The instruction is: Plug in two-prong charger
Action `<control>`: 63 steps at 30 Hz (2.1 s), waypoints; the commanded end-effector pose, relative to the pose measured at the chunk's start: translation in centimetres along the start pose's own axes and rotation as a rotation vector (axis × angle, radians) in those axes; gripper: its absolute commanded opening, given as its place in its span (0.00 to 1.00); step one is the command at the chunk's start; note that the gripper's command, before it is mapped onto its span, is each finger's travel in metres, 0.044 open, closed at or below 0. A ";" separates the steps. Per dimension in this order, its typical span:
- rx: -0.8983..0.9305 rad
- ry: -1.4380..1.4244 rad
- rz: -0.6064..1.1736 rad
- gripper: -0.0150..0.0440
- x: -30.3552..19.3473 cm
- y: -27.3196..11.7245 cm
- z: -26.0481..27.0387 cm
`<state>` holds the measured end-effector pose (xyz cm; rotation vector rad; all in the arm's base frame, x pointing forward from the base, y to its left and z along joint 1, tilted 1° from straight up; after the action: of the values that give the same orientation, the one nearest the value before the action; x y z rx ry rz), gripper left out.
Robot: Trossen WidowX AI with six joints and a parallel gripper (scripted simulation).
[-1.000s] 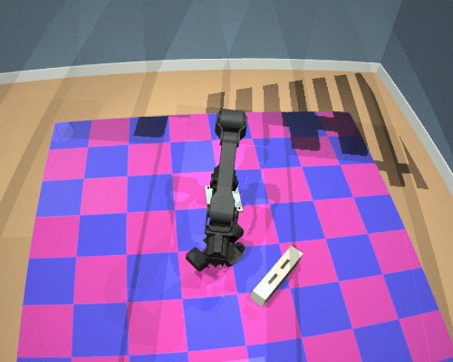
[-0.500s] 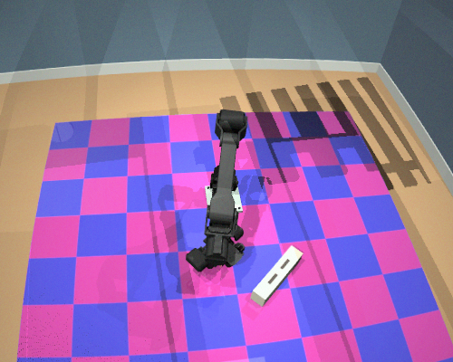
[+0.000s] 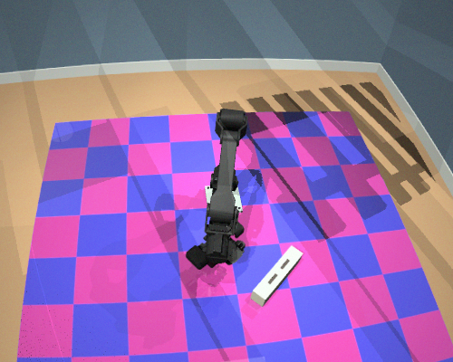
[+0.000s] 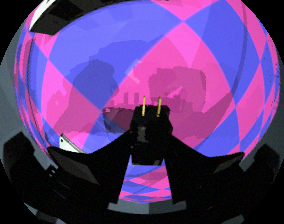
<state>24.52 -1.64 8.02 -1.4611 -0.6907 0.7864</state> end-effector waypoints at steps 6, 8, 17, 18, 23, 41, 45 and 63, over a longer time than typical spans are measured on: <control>-0.017 0.001 -0.016 0.25 -0.3 -4.0 0.1; -0.017 0.001 -0.016 0.25 -0.4 -4.3 0.2; -0.018 -0.012 -0.016 0.25 0.8 -3.7 0.5; -0.018 -0.014 -0.016 0.25 1.0 -3.6 0.5; -0.019 -0.023 -0.016 0.25 2.0 -3.1 0.8; -0.021 -0.059 -0.017 0.25 5.2 -1.3 2.4; -0.022 -0.067 -0.017 0.25 5.9 -0.8 2.8; -0.023 -0.074 -0.018 0.25 8.5 -0.8 3.0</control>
<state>26.66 6.54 8.21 -1.4512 -0.7627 0.8312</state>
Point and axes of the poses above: the point midway between the two fingers, 35 mm back from their tips, its own y axis out along the fingers, its own z axis across the jaws, x = y × z, the point moved 3 cm from there along -y, back along the fingers, and after that the axes turned 6 degrees about -y, right-handed, at the moved point
